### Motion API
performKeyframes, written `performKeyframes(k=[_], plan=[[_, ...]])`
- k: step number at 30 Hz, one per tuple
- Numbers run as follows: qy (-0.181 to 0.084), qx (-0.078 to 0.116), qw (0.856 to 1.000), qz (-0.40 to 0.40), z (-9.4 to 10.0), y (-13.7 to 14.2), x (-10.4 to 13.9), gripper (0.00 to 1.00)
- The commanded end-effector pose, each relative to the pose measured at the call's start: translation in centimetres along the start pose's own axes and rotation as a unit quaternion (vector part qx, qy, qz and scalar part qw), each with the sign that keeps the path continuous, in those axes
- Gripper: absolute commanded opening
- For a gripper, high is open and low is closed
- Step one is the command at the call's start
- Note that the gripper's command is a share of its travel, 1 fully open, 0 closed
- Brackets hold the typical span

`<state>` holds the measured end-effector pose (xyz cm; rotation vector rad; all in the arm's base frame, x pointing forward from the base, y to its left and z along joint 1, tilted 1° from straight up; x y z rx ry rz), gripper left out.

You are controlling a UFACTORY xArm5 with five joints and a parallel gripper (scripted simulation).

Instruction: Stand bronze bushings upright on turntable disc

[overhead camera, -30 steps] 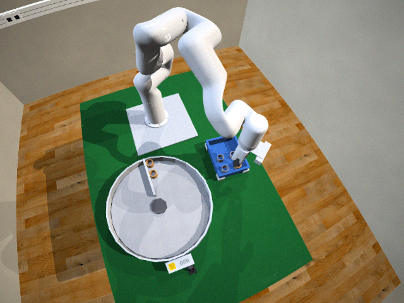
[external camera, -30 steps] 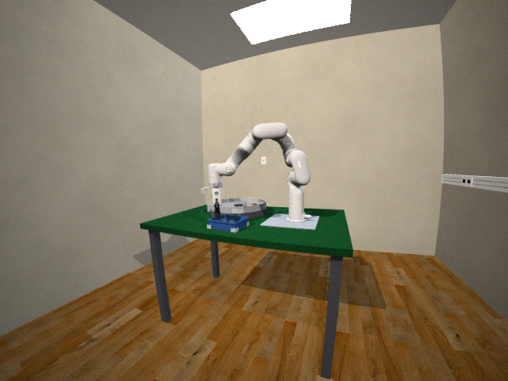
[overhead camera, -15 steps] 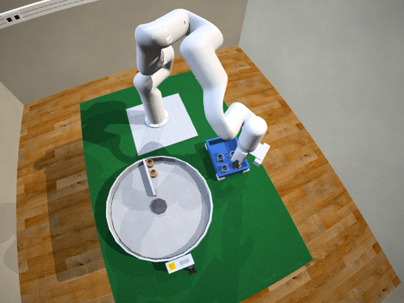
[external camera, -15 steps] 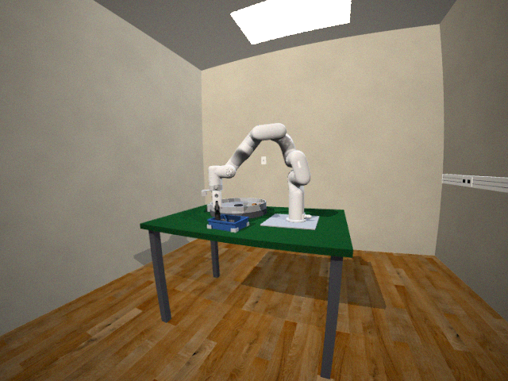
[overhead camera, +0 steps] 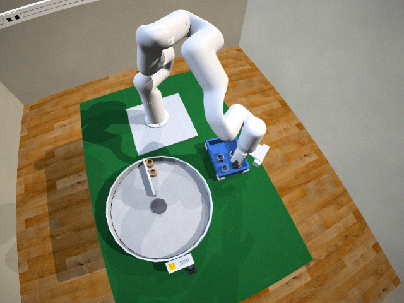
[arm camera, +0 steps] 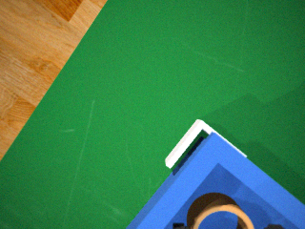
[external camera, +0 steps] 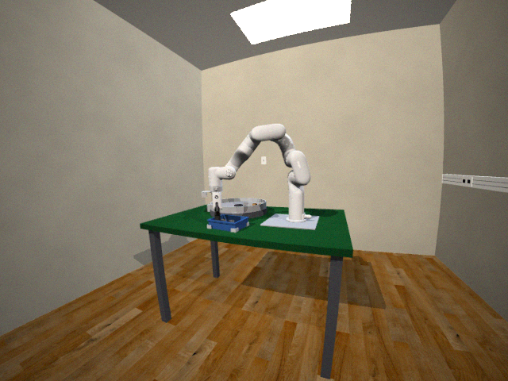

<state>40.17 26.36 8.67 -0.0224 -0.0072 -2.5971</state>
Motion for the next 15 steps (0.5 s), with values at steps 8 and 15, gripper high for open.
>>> performKeyframes(k=[8,15], plan=[[0.002,0.000,1.000,0.000,-0.3,0.0,-0.1,0.41],[0.002,0.000,1.000,0.000,-1.1,0.0,-0.1,0.41]])
Point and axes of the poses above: the point where the finger pads meet when closed, its own z axis back along the fingers, its own y axis across the jaws, x = y × z, the point moved 4 cm from there along z, back along the fingers, and after that the axes turned 2 degrees about -z, right-handed, at the moved point
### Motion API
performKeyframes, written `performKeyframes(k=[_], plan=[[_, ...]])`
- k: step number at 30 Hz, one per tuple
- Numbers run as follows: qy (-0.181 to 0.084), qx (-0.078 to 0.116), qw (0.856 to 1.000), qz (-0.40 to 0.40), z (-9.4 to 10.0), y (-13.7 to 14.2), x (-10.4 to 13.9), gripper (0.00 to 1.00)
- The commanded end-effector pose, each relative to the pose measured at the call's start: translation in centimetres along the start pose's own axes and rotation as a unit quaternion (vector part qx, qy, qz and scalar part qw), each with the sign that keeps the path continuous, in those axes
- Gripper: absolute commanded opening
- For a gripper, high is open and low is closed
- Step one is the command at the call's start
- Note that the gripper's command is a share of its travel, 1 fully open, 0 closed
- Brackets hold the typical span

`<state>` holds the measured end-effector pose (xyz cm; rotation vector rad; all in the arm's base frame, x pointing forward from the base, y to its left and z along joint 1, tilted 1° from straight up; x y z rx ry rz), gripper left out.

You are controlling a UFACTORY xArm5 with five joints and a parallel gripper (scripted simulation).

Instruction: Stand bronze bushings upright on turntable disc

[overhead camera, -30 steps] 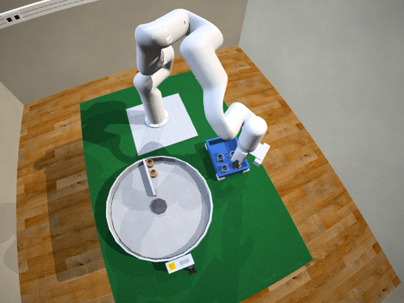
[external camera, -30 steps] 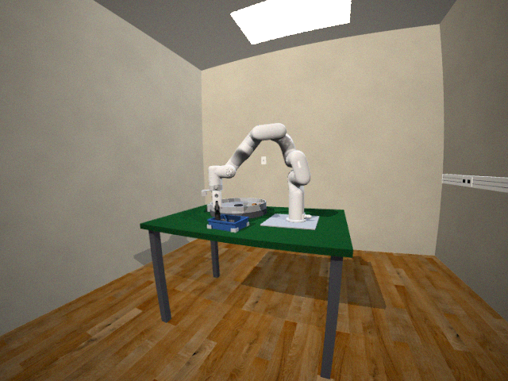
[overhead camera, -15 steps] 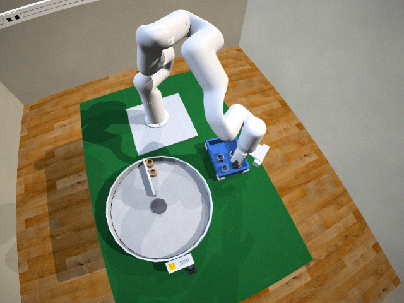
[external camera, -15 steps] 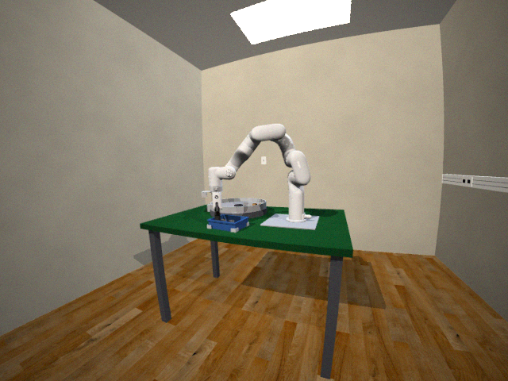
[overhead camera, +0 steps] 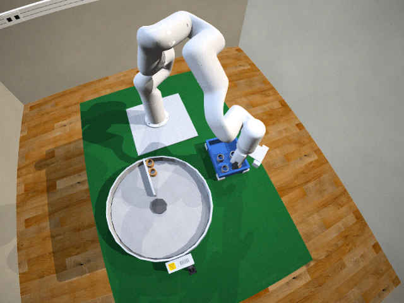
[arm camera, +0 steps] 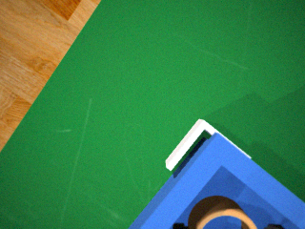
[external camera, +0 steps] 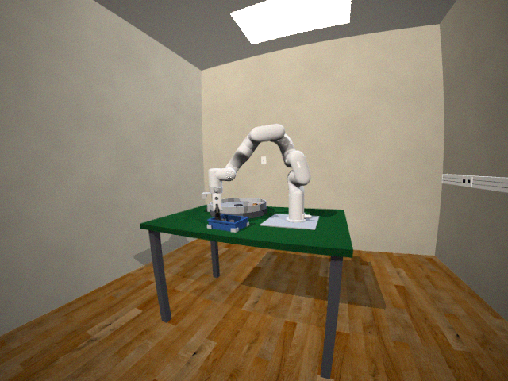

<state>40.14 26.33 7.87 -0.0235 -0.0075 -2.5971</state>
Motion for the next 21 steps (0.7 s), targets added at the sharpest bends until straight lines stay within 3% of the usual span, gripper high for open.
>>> performKeyframes(k=[1,20,21], plan=[[0.002,0.000,1.000,0.000,-0.50,0.00,-0.14,0.41],[0.002,0.000,1.000,0.000,-1.07,0.01,-0.16,0.41],[0.002,0.000,1.000,0.000,-1.07,0.01,-0.16,0.00]])
Point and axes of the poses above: the point where the finger pads meet when closed, its own z axis back along the fingers, its own y axis across the jaws, x = y × z, the point moved 4 cm from there along z, back along the fingers, and after that the axes turned 2 degrees about -z, right-handed, at the moved point
